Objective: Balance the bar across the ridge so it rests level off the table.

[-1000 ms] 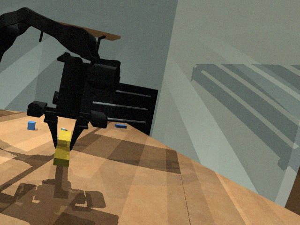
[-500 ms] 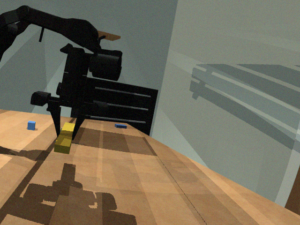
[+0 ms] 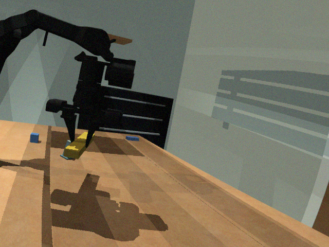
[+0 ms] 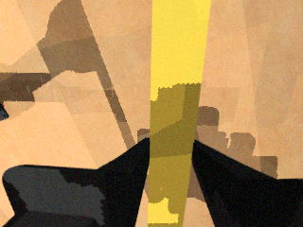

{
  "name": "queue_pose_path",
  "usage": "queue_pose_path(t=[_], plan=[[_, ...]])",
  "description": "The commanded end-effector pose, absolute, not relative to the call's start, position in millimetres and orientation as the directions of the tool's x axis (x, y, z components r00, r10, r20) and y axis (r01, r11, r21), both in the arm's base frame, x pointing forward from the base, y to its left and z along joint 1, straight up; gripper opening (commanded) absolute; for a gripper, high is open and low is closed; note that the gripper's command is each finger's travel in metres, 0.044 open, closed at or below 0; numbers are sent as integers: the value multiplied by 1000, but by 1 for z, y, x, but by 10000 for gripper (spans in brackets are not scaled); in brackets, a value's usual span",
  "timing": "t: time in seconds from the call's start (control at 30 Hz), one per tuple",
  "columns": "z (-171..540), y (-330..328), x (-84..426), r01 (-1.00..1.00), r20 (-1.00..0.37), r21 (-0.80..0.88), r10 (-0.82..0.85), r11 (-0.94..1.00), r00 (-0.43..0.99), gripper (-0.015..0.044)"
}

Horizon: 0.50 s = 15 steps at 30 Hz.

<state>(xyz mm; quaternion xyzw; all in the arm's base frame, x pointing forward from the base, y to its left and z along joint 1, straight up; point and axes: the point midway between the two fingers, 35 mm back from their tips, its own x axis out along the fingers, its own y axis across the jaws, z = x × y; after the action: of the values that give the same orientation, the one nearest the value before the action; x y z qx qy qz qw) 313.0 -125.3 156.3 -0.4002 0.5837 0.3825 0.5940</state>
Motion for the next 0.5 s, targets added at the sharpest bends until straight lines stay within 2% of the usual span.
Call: queue_pose_path(t=[0.0, 0.47], plan=[[158, -112, 318, -905, -999, -33, -11, 424, 31, 0], [159, -57, 331, -831, -999, -30, -6, 556, 32, 0]])
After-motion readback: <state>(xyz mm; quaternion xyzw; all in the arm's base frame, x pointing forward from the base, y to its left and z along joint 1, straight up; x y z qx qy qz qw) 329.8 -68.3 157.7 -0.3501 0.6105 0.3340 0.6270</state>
